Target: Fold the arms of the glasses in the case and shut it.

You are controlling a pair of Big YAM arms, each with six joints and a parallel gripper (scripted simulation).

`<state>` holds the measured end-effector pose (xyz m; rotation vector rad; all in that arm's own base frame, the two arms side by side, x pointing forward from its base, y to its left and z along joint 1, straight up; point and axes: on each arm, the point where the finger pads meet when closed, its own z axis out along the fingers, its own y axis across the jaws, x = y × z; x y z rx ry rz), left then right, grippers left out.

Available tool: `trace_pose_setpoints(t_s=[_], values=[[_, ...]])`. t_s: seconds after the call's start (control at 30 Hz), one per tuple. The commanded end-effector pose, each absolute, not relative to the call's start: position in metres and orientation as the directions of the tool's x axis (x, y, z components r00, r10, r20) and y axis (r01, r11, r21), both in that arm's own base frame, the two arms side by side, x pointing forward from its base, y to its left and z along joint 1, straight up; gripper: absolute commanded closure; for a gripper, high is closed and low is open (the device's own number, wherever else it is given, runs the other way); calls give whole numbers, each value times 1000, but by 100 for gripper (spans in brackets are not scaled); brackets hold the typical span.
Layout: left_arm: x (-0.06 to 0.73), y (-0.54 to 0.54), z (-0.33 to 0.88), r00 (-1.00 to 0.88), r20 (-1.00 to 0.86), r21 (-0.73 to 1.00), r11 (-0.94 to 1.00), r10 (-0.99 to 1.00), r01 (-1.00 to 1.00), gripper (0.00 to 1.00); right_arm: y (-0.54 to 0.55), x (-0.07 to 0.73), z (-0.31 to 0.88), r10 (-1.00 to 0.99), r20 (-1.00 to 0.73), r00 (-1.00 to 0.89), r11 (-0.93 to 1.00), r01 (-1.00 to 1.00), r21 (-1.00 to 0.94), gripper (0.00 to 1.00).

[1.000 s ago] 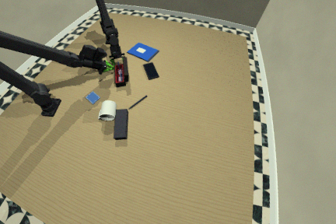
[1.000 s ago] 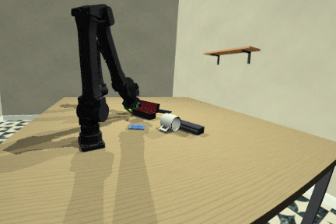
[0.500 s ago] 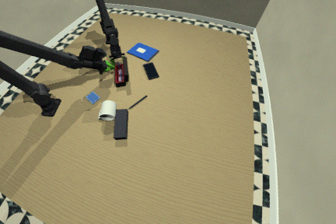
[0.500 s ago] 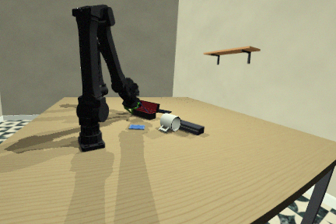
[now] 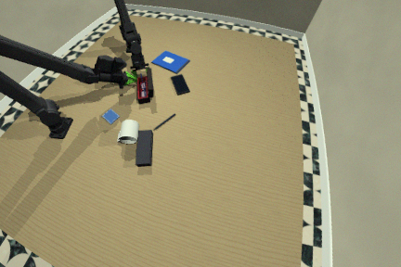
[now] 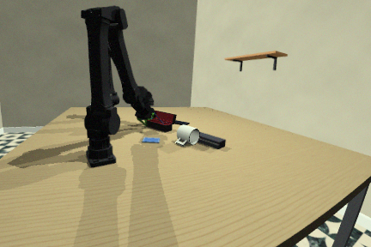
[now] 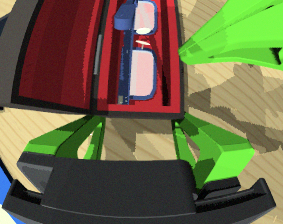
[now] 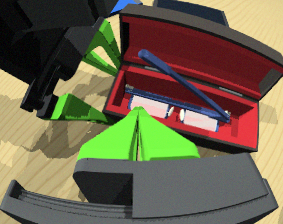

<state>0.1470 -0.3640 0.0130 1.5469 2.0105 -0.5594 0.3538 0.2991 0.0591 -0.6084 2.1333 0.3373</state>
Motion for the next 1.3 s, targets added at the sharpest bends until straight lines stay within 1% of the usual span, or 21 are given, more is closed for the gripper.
trace_pose_setpoints(t_s=[0.0, 0.97, 1.27], values=[[161, -395, 50, -172, -718, 11, 258, 675, 966, 43, 298, 361, 56, -304, -820, -485, 841, -541, 8, 100], [161, -395, 50, -172, -718, 11, 258, 675, 966, 43, 305, 361, 56, -301, -864, -404, 808, -590, -5, 100], [158, -388, 40, -178, -698, 9, 257, 694, 966, 43, 316, 374, 73, -283, -886, -369, 794, -608, 0, 100]])
